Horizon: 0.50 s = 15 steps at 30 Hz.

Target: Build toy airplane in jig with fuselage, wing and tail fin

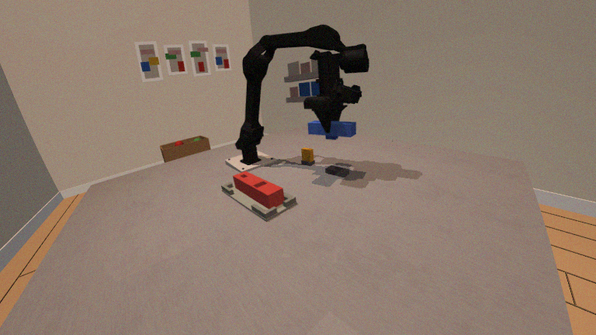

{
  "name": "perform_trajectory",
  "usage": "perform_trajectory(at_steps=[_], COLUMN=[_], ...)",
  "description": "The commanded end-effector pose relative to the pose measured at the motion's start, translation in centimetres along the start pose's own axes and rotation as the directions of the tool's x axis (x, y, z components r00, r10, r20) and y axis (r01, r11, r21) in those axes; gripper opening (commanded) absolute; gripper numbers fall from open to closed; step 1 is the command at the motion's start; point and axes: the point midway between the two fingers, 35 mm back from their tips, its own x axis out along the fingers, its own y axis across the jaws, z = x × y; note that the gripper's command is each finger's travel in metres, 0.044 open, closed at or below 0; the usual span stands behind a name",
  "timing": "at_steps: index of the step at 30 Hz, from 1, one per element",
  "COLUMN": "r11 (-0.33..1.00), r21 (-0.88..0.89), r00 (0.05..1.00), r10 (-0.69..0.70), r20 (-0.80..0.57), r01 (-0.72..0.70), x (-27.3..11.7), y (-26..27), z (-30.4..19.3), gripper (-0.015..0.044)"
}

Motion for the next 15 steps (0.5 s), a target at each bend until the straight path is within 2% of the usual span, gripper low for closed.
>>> perform_trajectory(at_steps=[1, 15], r11=[0.997, 0.949], r21=[-0.074, -0.314], r00=[1.000, 1.000], r10=[0.001, -0.001], r20=[0.001, -0.001], r01=[-0.001, 0.000], x=[0.2, 1.0], y=[-1.3, -5.7], z=[-0.2, -1.2], gripper=[0.0000, 0.0000])
